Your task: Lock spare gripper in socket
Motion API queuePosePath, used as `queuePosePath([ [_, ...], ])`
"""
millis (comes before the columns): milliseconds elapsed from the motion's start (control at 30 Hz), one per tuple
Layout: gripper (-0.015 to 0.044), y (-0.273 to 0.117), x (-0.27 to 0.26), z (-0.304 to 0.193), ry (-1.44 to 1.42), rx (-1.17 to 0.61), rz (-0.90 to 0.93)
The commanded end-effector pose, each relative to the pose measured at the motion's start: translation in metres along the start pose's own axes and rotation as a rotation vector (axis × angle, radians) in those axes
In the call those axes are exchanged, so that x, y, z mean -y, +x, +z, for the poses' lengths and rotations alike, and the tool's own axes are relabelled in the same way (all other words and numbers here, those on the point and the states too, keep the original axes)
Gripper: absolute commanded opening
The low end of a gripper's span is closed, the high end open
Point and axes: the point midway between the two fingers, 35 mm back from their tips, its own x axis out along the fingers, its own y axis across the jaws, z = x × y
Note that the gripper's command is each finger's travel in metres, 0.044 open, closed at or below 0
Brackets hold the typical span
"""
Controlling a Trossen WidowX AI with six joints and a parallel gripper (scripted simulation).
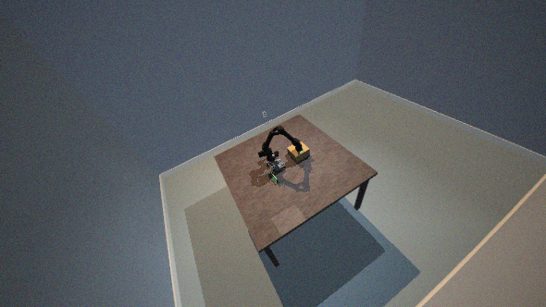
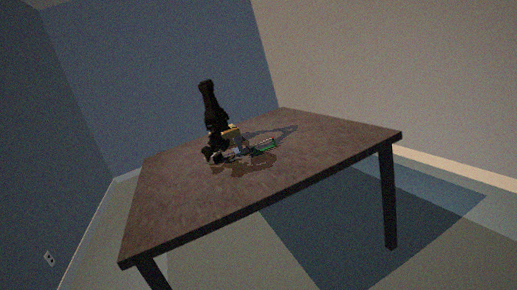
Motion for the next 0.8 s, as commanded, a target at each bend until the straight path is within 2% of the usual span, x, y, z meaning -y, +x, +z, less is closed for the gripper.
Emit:
queuePosePath([
  [0,0.044,0.007,-0.002,0.003,-0.006,-0.005,0.006],
  [367,0.044,0.017,-0.003,0.009,-0.006,-0.005,0.006],
  [567,0.0282,0.017,-0.003,0.009,-0.006,-0.005,0.006],
  [767,0.0242,0.017,-0.003,0.009,-0.006,-0.005,0.006],
])
